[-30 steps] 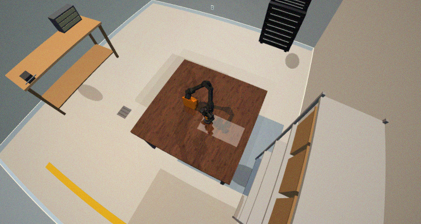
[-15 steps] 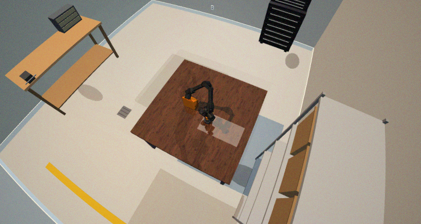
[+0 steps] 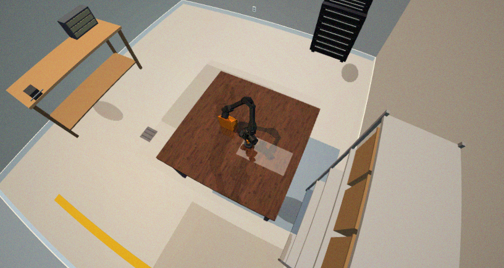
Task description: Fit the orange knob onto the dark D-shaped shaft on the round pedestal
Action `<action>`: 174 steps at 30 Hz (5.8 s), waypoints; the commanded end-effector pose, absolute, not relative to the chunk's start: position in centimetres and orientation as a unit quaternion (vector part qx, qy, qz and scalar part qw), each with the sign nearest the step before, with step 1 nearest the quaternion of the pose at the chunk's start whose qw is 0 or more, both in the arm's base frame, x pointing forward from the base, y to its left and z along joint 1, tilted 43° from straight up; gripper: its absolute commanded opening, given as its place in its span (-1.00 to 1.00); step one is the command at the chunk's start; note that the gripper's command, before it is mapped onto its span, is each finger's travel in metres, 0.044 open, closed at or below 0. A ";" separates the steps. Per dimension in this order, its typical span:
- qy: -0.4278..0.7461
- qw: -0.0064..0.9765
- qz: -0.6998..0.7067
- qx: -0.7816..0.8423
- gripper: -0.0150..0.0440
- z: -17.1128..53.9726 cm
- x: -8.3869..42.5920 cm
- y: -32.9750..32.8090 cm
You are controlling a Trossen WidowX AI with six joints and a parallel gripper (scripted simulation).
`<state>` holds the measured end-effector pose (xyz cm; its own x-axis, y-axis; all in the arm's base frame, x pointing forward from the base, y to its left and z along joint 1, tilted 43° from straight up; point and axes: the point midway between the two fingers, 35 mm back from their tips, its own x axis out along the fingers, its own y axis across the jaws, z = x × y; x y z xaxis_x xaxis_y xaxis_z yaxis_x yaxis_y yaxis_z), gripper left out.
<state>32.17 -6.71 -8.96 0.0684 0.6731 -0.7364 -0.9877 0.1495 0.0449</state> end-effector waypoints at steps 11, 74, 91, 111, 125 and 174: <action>0.317 0.687 0.605 -0.250 -0.49 -9.1 31.7 -6.7; 0.252 0.657 0.634 -0.320 -0.49 -9.0 32.2 -6.8; 0.252 0.657 0.634 -0.320 -0.49 -9.2 31.9 -6.6; 0.212 0.636 0.649 -0.361 -0.49 -8.8 32.2 -6.9; 0.184 0.620 0.657 -0.387 -0.49 -9.1 31.9 -6.6; 0.114 0.576 0.673 -0.450 -0.49 -9.2 32.1 -6.5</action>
